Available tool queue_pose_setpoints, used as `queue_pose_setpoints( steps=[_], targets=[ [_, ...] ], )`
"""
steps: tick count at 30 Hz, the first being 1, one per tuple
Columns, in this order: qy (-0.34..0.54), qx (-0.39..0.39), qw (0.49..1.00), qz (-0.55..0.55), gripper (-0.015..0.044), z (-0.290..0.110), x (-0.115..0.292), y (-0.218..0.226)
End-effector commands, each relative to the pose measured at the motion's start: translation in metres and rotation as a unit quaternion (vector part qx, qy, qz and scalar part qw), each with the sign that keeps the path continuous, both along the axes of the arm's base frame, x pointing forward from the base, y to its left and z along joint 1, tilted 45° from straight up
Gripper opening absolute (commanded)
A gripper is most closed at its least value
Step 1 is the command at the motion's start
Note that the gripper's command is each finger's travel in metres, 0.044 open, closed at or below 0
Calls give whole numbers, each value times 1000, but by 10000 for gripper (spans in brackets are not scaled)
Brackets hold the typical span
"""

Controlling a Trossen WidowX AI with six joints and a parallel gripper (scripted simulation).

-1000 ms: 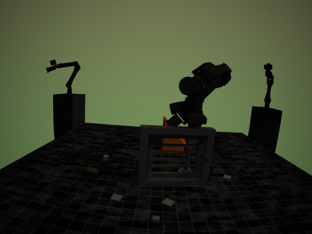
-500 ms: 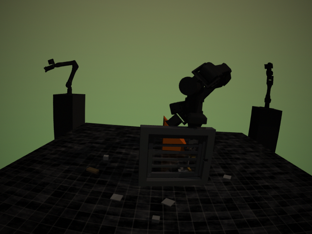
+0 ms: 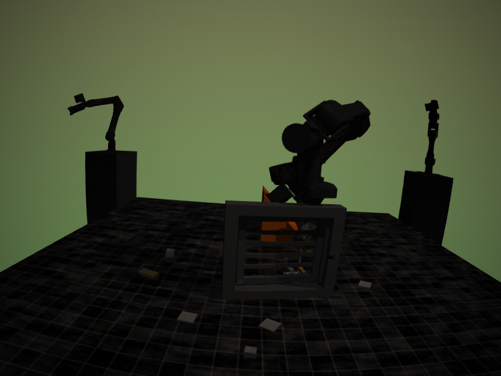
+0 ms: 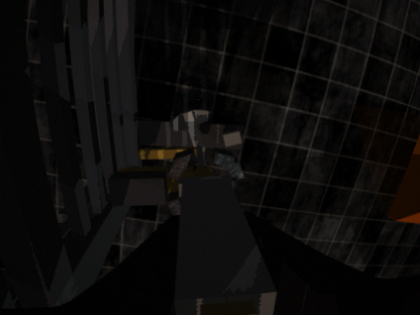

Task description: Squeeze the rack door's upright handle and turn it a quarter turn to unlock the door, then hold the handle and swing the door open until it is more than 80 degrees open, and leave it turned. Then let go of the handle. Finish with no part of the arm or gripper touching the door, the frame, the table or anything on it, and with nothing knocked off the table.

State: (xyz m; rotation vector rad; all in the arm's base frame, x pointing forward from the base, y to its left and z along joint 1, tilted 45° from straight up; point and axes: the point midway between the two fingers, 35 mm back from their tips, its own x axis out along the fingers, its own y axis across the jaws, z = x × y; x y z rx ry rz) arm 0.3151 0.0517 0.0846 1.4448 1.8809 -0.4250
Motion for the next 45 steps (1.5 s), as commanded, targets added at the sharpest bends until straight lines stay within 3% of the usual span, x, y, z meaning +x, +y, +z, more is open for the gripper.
queue_pose_setpoints(
  steps=[1, 45],
  targets=[
    [-30, 2, 999, 29, 21, -2, -4, -3],
    [-254, 38, 931, 259, 21, -49, -56, -59]
  ],
)
